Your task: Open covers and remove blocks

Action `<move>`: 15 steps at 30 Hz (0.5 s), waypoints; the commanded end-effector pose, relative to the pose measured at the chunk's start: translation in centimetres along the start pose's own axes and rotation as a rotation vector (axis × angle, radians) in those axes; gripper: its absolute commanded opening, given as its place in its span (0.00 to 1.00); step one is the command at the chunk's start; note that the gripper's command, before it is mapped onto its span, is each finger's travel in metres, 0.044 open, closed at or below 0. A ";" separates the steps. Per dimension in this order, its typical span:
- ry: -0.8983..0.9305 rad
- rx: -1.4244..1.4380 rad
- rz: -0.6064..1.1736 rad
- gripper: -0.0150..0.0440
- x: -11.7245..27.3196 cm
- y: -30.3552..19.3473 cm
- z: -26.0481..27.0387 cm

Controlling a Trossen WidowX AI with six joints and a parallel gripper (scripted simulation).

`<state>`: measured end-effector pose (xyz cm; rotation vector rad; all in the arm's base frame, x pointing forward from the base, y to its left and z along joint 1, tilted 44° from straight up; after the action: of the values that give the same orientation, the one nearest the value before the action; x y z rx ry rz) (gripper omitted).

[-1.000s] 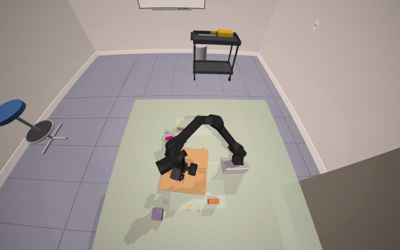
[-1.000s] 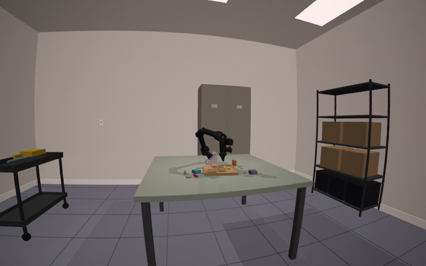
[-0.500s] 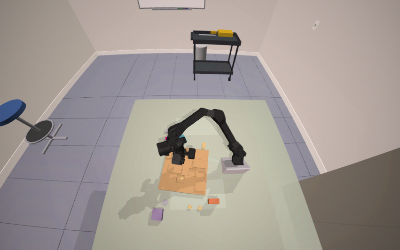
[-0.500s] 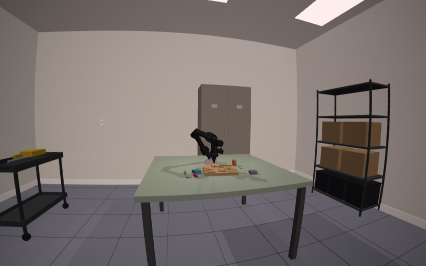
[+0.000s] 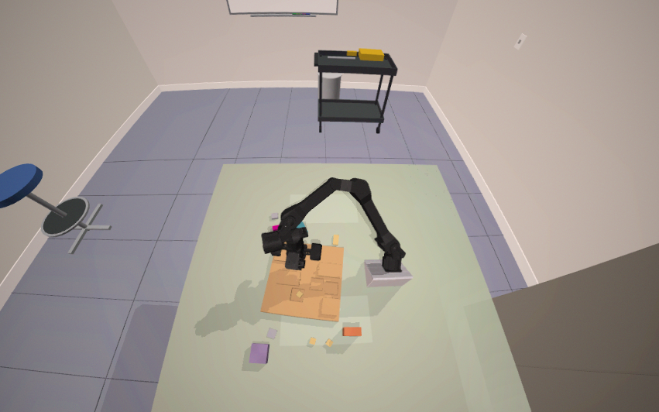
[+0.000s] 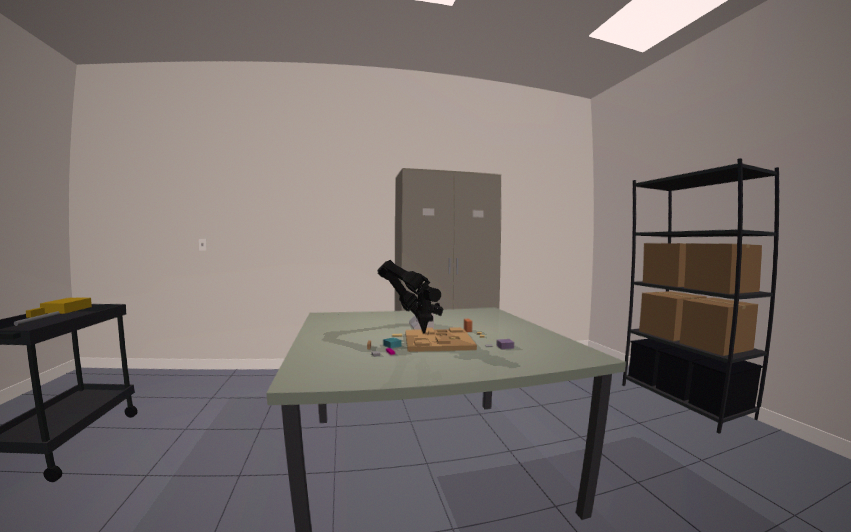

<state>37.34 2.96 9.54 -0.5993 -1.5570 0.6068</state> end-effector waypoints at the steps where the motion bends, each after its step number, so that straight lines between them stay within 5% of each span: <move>1: 0.004 0.004 0.006 0.25 -1.6 -0.1 0.1; 15: 0.004 0.004 0.007 0.25 -2.8 -0.1 0.0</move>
<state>37.54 1.25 7.87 -0.6020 -1.5556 0.6071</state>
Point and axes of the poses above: the point midway between the two fingers, 35 mm back from their tips, its own x axis back along the fingers, its own z axis across the jaws, y = z × x, the point moved 5 cm from there along x, back along the fingers, and after that the axes turned 4 degrees about x, right-handed, at the moved point
